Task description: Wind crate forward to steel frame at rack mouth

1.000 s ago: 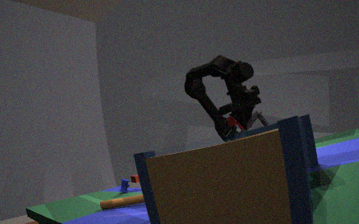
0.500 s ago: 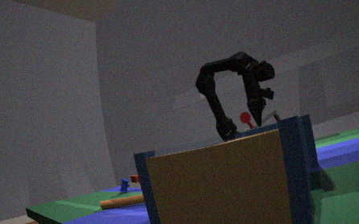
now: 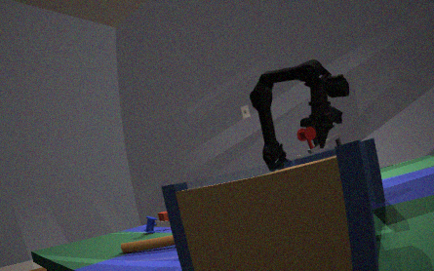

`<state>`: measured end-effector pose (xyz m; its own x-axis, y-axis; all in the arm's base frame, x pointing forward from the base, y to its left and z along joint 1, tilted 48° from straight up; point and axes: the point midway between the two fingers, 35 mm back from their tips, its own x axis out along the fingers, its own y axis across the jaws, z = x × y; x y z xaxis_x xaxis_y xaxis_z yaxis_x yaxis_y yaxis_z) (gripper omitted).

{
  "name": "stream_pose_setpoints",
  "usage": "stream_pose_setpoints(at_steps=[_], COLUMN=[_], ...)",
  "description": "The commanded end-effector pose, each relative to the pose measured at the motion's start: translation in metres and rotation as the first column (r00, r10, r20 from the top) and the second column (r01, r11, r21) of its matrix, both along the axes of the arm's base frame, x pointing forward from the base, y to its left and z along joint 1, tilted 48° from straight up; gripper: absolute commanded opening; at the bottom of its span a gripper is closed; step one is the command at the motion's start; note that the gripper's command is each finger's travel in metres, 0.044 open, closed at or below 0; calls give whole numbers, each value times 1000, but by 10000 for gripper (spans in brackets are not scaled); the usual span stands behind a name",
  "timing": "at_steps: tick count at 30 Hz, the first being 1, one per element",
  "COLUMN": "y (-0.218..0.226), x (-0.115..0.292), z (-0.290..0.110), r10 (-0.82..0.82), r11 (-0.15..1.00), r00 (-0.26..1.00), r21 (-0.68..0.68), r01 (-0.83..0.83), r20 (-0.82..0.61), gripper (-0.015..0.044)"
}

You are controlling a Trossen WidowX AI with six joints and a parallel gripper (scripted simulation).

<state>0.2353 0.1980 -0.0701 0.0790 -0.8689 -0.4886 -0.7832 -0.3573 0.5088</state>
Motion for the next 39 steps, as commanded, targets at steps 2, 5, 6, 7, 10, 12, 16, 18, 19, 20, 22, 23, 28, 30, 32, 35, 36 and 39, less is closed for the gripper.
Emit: stream_pose_setpoints(at_steps=[2, 5, 6, 7, 10, 12, 16, 18, 19, 20, 22, 23, 28, 30, 32, 35, 36, 39], y=[4, 4, 4, 4, 4, 5, 5, 5, 5, 5, 5, 5, 5, 5, 5, 5, 5, 5], x=[1, 1, 1, 1, 1, 1, 1, 1, 1, 1, 1, 1, 1, 1, 1, 1, 1, 1], z=[5, 5, 5, 5, 5, 5, 5, 5, 5, 5, 5, 5, 5, 5, 5, 5, 5, 5], r10=[29, 29, 29, 29, 29, 30, 30, 30, 30, 30, 30, 30, 30, 30, 30, 30, 30, 30], r11=[1000, 1000, 1000, 1000, 1000, 1000, 1000, 1000, 1000, 1000, 1000, 1000, 1000, 1000, 1000, 1000, 1000, 1000], r00=[1000, 1000, 1000, 1000, 1000, 1000, 1000, 1000, 1000, 1000, 1000, 1000, 1000, 1000, 1000, 1000, 1000, 1000], r21=[-5, -5, -4, -4, -4, -4, -4, -4, -4, -4, -4, -4, -4, -4, -4, -4, -4, -4], r01=[-29, -29, -29, -29, -29, -30, -30, -30, -30, -30, -30, -30, -30, -30, -30, -30, -30, -30], r20=[2, 2, 2, 2, 2, 2, 2, 2, 2, 2, 2, 2, 2, 2, 2, 2, 2, 2], gripper=[0, 0, 0, 0, 0, 0, 0, 0, 0, 0, 0, 0, 0, 0, 0, 0, 0, 0])
